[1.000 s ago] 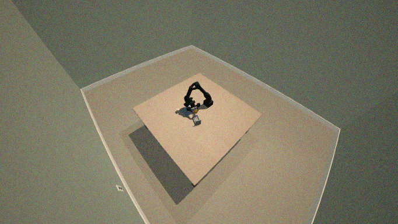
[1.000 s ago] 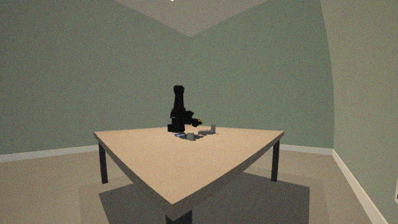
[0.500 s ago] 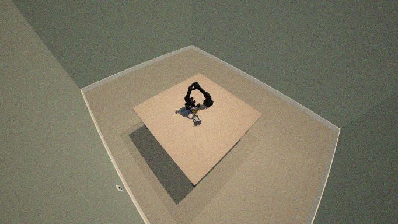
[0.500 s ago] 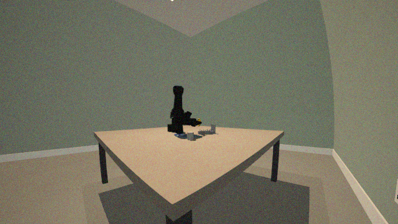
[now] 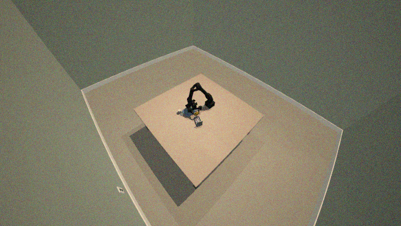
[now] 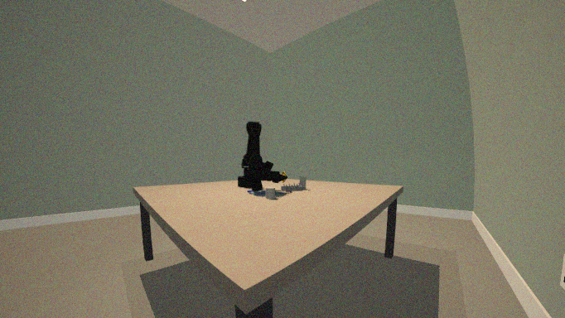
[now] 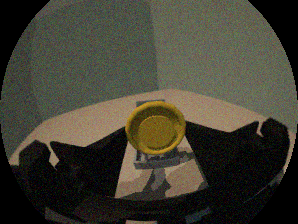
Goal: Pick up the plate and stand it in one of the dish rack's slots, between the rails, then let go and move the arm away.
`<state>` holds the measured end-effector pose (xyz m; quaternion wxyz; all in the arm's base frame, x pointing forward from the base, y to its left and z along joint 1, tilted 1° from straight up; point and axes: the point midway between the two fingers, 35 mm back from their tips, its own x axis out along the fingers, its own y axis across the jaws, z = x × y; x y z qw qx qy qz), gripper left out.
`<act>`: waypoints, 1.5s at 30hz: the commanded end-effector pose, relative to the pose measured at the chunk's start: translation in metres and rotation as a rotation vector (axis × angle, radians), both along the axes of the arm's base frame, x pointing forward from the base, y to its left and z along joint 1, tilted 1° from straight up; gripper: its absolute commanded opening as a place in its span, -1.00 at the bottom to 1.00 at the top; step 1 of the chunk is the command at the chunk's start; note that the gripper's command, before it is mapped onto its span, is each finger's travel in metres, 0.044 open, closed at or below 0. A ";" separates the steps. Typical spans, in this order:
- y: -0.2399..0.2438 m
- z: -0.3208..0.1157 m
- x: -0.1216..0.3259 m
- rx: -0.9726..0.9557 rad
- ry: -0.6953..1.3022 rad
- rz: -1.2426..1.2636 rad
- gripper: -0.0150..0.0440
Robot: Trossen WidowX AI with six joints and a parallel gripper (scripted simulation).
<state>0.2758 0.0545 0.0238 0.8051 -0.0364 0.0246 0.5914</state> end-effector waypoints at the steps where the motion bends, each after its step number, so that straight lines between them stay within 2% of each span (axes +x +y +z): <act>1: 0.004 -0.004 0.000 0.005 0.004 -0.001 -0.49; 45: 0.031 -0.012 0.009 -0.018 0.029 0.018 -0.49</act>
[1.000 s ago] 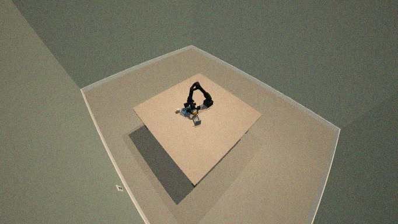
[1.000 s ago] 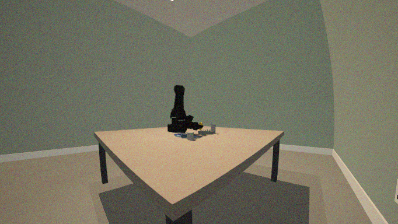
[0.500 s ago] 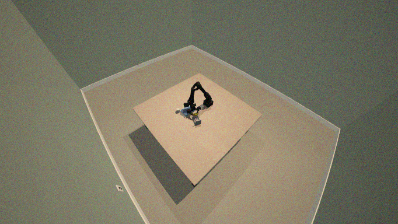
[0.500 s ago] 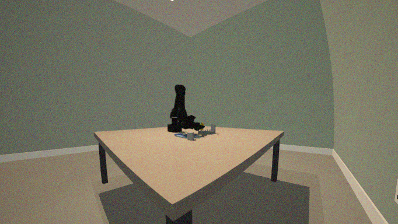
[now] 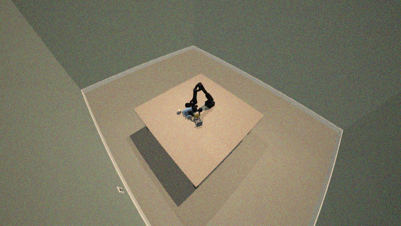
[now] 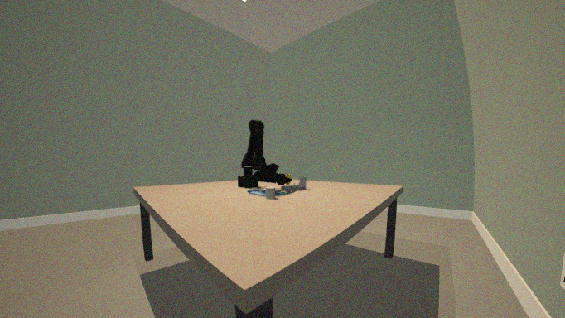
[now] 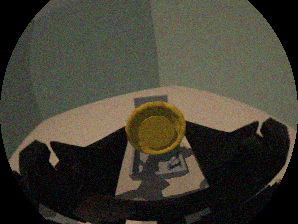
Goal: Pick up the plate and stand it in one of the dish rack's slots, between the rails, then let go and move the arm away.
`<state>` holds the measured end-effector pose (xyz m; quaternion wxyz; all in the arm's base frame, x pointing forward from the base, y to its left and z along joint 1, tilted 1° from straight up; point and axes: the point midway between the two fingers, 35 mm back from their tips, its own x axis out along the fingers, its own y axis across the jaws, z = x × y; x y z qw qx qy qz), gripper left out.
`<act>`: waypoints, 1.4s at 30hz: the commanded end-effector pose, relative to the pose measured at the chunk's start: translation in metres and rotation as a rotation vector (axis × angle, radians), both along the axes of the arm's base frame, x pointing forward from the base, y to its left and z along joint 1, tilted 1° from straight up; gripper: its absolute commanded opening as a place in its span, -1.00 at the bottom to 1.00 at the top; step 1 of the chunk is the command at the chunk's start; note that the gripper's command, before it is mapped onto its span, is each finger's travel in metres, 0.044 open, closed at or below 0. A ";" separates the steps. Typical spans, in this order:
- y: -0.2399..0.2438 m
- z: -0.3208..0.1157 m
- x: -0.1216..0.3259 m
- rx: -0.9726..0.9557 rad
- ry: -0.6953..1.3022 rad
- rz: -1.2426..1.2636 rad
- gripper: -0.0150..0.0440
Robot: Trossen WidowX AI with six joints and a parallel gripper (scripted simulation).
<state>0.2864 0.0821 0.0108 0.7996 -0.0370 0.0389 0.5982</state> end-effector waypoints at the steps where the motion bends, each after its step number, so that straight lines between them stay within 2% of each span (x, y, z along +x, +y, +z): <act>1: 0.004 0.002 -0.001 0.001 0.006 0.002 -0.49; 10: 0.006 -0.018 -0.001 0.002 -0.001 0.001 -0.49; 25: 0.005 -0.014 0.000 0.003 -0.001 0.001 -0.49; 40: 0.005 -0.014 0.000 0.002 -0.004 0.002 0.84; 42: 0.005 -0.014 0.000 0.002 -0.004 0.002 0.86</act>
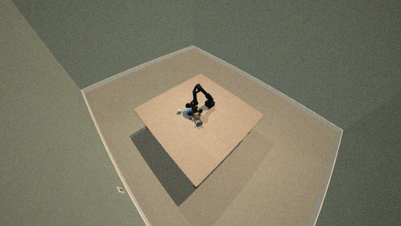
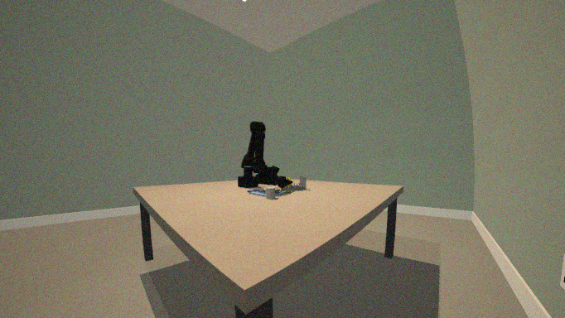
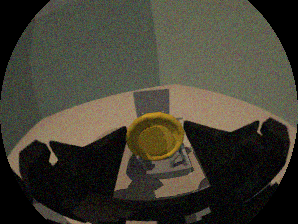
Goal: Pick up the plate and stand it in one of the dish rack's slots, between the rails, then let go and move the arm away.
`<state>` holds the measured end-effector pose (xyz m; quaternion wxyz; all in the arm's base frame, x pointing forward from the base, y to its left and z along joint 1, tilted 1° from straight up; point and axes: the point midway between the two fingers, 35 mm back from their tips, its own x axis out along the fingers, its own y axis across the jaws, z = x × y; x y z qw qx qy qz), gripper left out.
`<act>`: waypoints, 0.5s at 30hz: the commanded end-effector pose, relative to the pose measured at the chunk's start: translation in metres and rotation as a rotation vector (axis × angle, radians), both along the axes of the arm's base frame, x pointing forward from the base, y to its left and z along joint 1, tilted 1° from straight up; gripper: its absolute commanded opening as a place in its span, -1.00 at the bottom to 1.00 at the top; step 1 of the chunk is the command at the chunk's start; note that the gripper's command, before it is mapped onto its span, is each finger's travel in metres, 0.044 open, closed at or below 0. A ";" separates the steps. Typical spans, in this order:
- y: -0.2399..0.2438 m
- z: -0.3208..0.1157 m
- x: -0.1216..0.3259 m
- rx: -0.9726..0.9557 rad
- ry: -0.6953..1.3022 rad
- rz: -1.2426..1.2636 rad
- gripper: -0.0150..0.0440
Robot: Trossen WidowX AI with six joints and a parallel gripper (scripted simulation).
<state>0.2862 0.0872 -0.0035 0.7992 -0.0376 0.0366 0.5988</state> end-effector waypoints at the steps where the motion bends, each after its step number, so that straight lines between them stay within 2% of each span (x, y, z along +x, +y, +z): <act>1: 0.000 0.000 0.000 0.000 0.000 0.000 0.86; 8: 0.000 0.002 0.000 0.000 0.000 0.000 0.86; 15: -0.002 0.070 0.005 0.019 -0.013 -0.012 0.86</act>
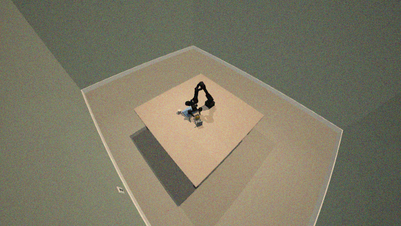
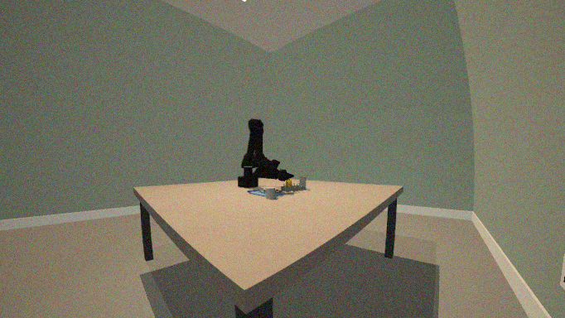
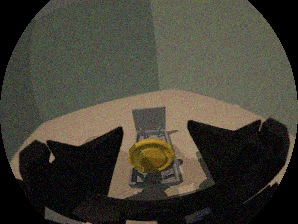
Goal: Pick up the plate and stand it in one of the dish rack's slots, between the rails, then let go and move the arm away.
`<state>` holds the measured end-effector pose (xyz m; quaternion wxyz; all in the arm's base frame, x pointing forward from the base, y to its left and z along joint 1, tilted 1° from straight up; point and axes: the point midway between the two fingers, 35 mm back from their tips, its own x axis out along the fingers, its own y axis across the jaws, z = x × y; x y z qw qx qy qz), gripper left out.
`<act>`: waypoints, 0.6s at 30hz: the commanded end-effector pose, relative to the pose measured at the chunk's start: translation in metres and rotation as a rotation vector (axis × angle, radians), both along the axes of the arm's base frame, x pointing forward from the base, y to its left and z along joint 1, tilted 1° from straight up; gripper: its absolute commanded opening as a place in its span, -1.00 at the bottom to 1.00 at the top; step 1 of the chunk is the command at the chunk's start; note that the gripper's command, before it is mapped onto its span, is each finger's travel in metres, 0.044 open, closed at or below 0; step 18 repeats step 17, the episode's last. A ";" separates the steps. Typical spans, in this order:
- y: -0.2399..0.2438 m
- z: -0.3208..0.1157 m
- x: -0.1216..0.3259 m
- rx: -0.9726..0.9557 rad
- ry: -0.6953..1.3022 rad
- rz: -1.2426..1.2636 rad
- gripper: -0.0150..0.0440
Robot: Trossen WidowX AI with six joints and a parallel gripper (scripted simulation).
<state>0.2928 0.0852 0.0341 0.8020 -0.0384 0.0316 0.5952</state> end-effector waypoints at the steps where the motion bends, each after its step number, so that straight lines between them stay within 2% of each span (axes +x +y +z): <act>1: 0.000 0.043 -0.003 0.017 -0.005 -0.004 0.86; 5: -0.001 0.077 0.000 0.026 -0.011 -0.008 0.86; 11: -0.002 0.079 0.001 0.025 -0.007 -0.011 0.86; 18: -0.006 0.078 0.020 -0.042 0.138 -0.104 0.86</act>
